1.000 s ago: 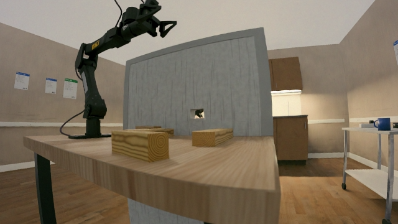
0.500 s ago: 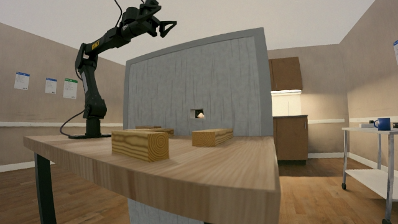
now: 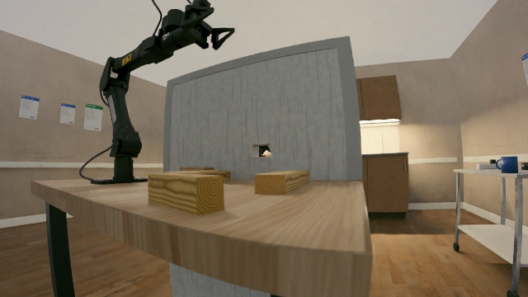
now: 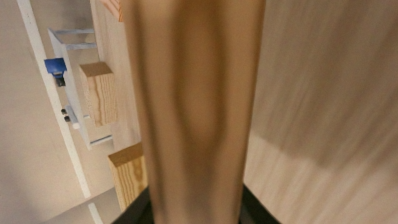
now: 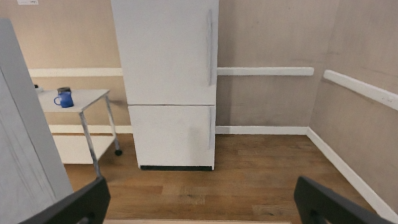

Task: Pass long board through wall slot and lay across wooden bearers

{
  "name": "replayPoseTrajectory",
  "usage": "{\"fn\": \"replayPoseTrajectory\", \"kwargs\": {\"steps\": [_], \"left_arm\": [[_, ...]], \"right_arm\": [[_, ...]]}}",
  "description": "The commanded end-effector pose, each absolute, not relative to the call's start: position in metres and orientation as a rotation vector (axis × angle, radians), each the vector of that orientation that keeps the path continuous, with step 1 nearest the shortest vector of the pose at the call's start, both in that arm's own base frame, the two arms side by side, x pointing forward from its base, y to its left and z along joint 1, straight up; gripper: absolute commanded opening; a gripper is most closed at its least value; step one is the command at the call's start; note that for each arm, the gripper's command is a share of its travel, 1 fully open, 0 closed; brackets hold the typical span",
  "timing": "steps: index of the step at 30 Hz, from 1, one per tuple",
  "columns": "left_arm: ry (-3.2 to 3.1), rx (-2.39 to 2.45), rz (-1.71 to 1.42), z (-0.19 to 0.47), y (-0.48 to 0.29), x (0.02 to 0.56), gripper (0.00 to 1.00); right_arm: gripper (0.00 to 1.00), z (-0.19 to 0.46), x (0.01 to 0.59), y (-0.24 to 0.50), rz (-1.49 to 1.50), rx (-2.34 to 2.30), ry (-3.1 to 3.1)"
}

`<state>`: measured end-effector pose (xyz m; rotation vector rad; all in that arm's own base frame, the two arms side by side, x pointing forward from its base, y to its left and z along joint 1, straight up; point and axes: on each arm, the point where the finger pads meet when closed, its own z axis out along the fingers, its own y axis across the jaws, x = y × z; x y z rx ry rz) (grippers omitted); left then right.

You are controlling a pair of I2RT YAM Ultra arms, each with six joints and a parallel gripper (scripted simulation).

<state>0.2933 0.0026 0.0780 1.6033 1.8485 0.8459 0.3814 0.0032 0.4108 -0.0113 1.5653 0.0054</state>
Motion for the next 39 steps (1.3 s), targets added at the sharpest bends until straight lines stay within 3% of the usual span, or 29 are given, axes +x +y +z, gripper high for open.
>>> {"fn": "replayPoseTrajectory", "kwargs": {"steps": [1, 3, 9, 39], "left_arm": [[1.795, 1.513, 0.900, 0.099, 0.004, 0.314, 0.00], [1.805, 1.556, 0.861, 0.081, -0.001, 0.302, 0.00], [1.740, 1.487, 0.913, 0.117, -0.003, 0.317, 0.00], [1.798, 1.532, 0.891, 0.086, 0.001, 0.310, 0.00]], "right_arm": [[1.00, 0.438, 0.372, 0.000, 0.000, 0.002, 1.509], [1.00, 0.438, 0.372, 0.000, 0.000, 0.002, 1.509], [1.00, 0.438, 0.372, 0.000, 0.000, 0.002, 1.509], [1.00, 0.438, 0.372, 0.000, 0.000, 0.002, 1.509]]}}
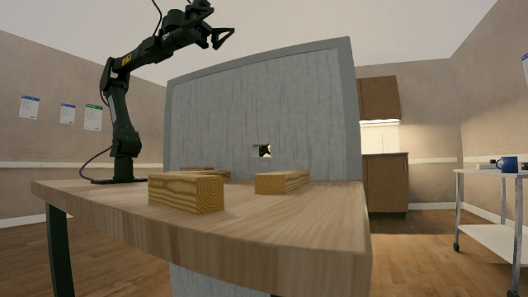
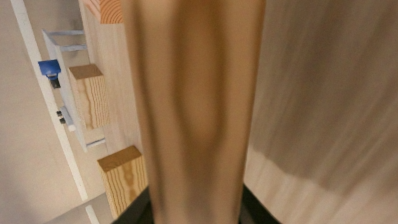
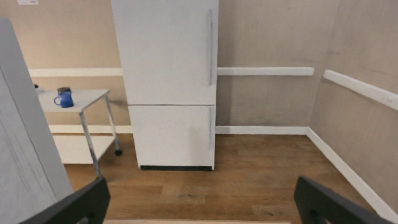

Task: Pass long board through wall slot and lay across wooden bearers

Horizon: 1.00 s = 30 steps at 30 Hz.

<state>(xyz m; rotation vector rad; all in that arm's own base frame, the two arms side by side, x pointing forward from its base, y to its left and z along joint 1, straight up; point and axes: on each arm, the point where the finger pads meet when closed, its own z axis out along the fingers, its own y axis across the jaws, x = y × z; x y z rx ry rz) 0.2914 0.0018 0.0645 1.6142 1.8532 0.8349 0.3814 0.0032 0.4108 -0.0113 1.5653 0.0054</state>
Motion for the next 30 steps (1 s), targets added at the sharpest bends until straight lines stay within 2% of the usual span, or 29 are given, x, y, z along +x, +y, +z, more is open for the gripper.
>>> {"fn": "replayPoseTrajectory", "kwargs": {"steps": [1, 4, 12, 14, 17, 19, 21, 23, 30], "left_arm": [[1.798, 1.532, 0.891, 0.086, 0.001, 0.310, 0.00], [1.827, 1.550, 0.878, 0.068, 0.004, 0.301, 0.00], [1.801, 1.517, 0.899, 0.079, 0.003, 0.310, 0.00], [1.828, 1.547, 0.880, 0.061, 0.005, 0.299, 0.00], [1.781, 1.503, 0.908, 0.088, 0.001, 0.318, 0.00], [1.781, 1.503, 0.908, 0.088, 0.001, 0.318, 0.00], [1.815, 1.562, 0.871, 0.057, 0.000, 0.299, 0.00], [1.786, 1.527, 0.893, 0.074, -0.001, 0.311, 0.00], [1.803, 1.520, 0.898, 0.067, 0.003, 0.309, 0.00]], "right_arm": [[1.00, 0.438, 0.372, 0.000, 0.000, 0.002, 1.509], [1.00, 0.438, 0.372, 0.000, 0.000, 0.002, 1.509], [1.00, 0.438, 0.372, 0.000, 0.000, 0.002, 1.509], [1.00, 0.438, 0.372, 0.000, 0.000, 0.002, 1.509], [1.00, 0.438, 0.372, 0.000, 0.000, 0.002, 1.509], [1.00, 0.438, 0.372, 0.000, 0.000, 0.002, 1.509], [1.00, 0.438, 0.372, 0.000, 0.000, 0.002, 1.509], [1.00, 0.438, 0.372, 0.000, 0.000, 0.002, 1.509], [1.00, 0.438, 0.372, 0.000, 0.000, 0.002, 1.509]]}}
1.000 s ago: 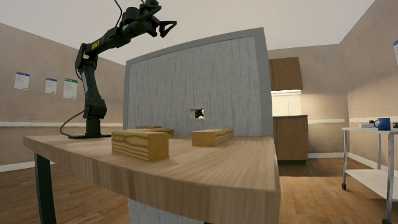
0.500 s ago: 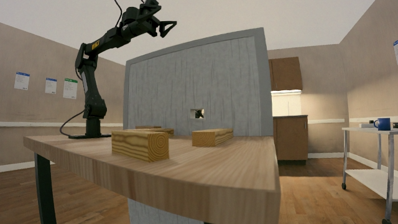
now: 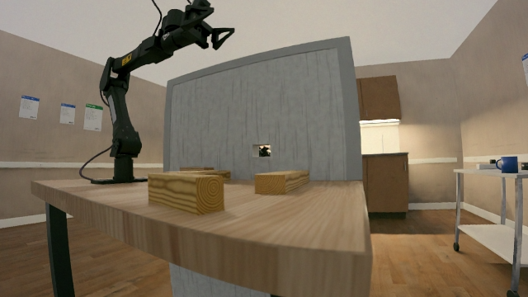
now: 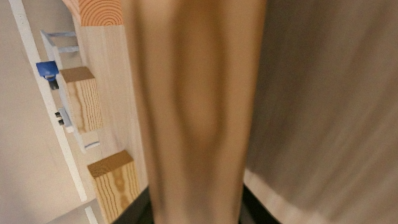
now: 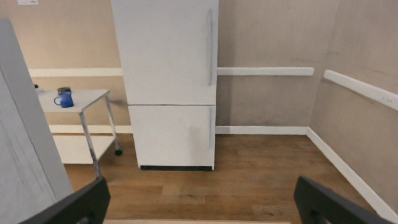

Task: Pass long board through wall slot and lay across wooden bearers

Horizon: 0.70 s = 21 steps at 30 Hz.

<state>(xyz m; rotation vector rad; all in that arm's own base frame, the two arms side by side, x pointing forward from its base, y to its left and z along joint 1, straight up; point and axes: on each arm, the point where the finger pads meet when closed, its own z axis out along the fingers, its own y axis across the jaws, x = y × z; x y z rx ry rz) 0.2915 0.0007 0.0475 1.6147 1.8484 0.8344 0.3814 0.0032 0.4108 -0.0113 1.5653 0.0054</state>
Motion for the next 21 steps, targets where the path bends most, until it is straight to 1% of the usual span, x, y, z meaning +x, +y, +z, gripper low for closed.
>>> {"fn": "replayPoseTrajectory", "kwargs": {"steps": [1, 2, 4, 6, 8, 11, 12, 16, 21], "left_arm": [[1.807, 1.511, 0.903, 0.068, 0.005, 0.310, 0.00], [1.823, 1.531, 0.890, 0.057, 0.006, 0.303, 0.00], [1.787, 1.517, 0.899, 0.071, 0.000, 0.312, 0.00], [1.787, 1.517, 0.899, 0.071, 0.000, 0.312, 0.00], [1.815, 1.560, 0.872, 0.049, 0.000, 0.299, 0.00], [1.762, 1.463, 0.932, 0.087, 0.005, 0.319, 0.00], [1.767, 1.491, 0.930, 0.064, 0.003, 0.303, 0.00], [1.742, 1.471, 0.956, 0.065, 0.002, 0.304, 0.00], [1.755, 1.494, 0.946, 0.051, 0.002, 0.298, 0.00]], "right_arm": [[1.00, 0.438, 0.372, 0.000, 0.000, 0.002, 1.509], [1.00, 0.438, 0.372, 0.000, 0.000, 0.002, 1.509], [1.00, 0.438, 0.372, 0.000, 0.000, 0.002, 1.509], [1.00, 0.438, 0.372, 0.000, 0.000, 0.002, 1.509], [1.00, 0.438, 0.372, 0.000, 0.000, 0.002, 1.509], [1.00, 0.438, 0.372, 0.000, 0.000, 0.002, 1.509], [1.00, 0.438, 0.372, 0.000, 0.000, 0.002, 1.509], [1.00, 0.438, 0.372, 0.000, 0.000, 0.002, 1.509], [1.00, 0.438, 0.372, 0.000, 0.000, 0.002, 1.509]]}}
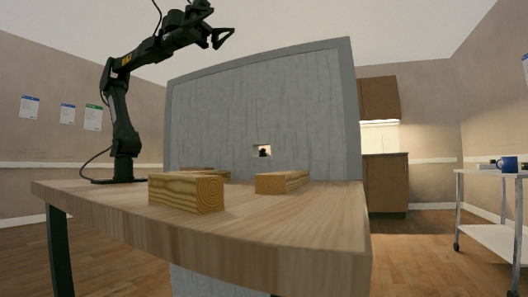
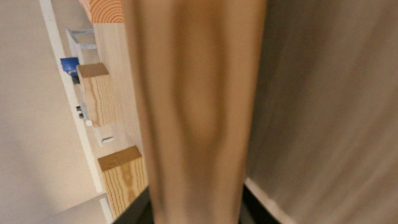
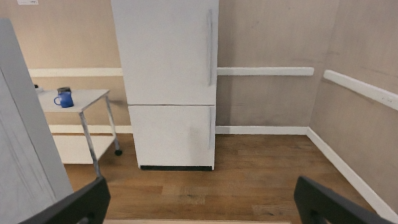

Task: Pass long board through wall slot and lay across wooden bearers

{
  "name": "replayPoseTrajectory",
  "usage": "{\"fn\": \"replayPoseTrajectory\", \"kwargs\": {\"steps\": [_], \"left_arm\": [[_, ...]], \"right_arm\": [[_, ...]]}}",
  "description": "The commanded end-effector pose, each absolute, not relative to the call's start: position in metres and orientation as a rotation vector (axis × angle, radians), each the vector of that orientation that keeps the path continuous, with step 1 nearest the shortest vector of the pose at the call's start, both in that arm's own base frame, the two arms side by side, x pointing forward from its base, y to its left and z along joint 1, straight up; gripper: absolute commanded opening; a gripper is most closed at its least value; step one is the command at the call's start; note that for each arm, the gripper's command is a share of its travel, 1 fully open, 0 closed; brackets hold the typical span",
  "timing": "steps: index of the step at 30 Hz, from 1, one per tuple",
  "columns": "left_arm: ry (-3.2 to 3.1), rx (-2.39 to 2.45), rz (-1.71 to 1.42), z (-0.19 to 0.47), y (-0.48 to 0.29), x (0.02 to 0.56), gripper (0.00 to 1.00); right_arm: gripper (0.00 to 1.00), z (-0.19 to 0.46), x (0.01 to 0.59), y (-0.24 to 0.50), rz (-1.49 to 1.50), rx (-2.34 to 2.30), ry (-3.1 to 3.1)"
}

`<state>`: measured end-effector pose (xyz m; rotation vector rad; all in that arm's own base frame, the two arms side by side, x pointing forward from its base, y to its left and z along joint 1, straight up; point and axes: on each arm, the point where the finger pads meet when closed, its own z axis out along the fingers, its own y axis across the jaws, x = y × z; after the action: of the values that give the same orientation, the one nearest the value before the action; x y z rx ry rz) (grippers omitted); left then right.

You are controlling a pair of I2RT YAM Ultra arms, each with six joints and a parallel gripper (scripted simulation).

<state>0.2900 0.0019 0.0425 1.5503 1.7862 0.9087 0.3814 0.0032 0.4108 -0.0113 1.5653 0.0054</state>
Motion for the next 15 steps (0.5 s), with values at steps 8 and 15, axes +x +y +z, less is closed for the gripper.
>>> {"fn": "replayPoseTrajectory", "kwargs": {"steps": [8, 15], "left_arm": [[1.716, 1.459, 0.990, 0.049, 0.003, 0.293, 0.00], [1.641, 1.390, 1.055, 0.059, 0.002, 0.296, 0.00]], "right_arm": [[1.00, 0.438, 0.372, 0.000, 0.000, 0.002, 1.509], [1.00, 0.438, 0.372, 0.000, 0.000, 0.002, 1.509]]}}
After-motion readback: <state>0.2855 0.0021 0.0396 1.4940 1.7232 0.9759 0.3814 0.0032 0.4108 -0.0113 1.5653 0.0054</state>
